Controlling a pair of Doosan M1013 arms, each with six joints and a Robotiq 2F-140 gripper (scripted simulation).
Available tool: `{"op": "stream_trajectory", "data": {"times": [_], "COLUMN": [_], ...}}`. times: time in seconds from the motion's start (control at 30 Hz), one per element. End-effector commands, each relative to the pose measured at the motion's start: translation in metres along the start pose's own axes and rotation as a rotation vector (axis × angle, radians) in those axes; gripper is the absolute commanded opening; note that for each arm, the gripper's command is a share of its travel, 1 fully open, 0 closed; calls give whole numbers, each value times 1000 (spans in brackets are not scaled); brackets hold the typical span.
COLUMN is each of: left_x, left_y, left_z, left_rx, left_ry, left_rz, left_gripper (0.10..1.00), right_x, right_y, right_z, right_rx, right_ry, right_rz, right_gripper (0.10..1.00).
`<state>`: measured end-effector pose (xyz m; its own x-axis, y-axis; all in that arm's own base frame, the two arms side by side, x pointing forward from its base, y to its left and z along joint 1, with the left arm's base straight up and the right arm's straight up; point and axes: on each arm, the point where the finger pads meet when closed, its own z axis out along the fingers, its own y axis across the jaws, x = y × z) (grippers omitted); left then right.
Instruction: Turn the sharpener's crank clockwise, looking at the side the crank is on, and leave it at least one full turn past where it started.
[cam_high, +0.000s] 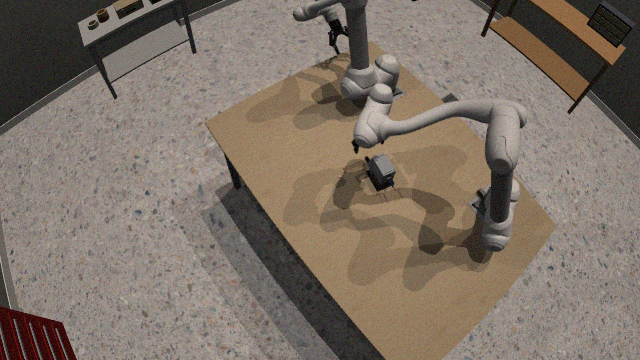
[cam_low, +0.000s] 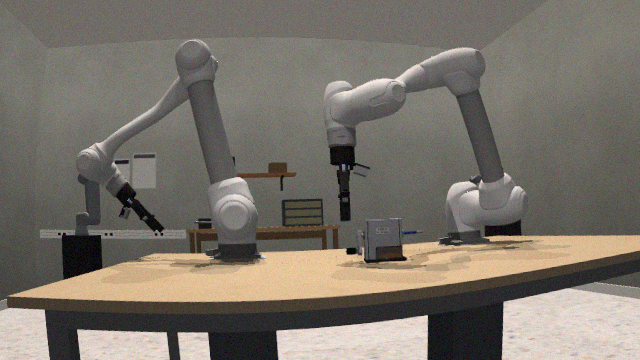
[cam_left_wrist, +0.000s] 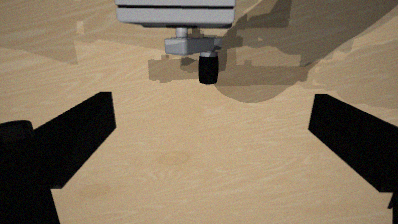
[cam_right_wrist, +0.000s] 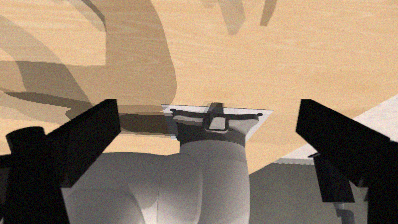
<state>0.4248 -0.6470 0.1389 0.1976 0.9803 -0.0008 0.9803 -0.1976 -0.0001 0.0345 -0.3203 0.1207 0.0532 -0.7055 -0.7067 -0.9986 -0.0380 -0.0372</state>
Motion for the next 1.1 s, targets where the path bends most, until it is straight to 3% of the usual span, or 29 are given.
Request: {"op": "stream_trajectory", "data": {"times": [0.0,0.03,1.07], "left_x": [0,0,0], "left_y": [0,0,0], "left_z": [-1,-1,-1], "left_rx": [-2,-2,-2], "left_ry": [0,0,0], "left_rz": [-1,-1,-1], "left_gripper": [1000,99,99], "right_x": [0,0,0], "right_y": [0,0,0], "right_z": [0,0,0], "right_rx": [0,0,0], "right_ry": [1,1,1], "right_rz": [0,0,0], "right_gripper": [1000,1000,1000]}}
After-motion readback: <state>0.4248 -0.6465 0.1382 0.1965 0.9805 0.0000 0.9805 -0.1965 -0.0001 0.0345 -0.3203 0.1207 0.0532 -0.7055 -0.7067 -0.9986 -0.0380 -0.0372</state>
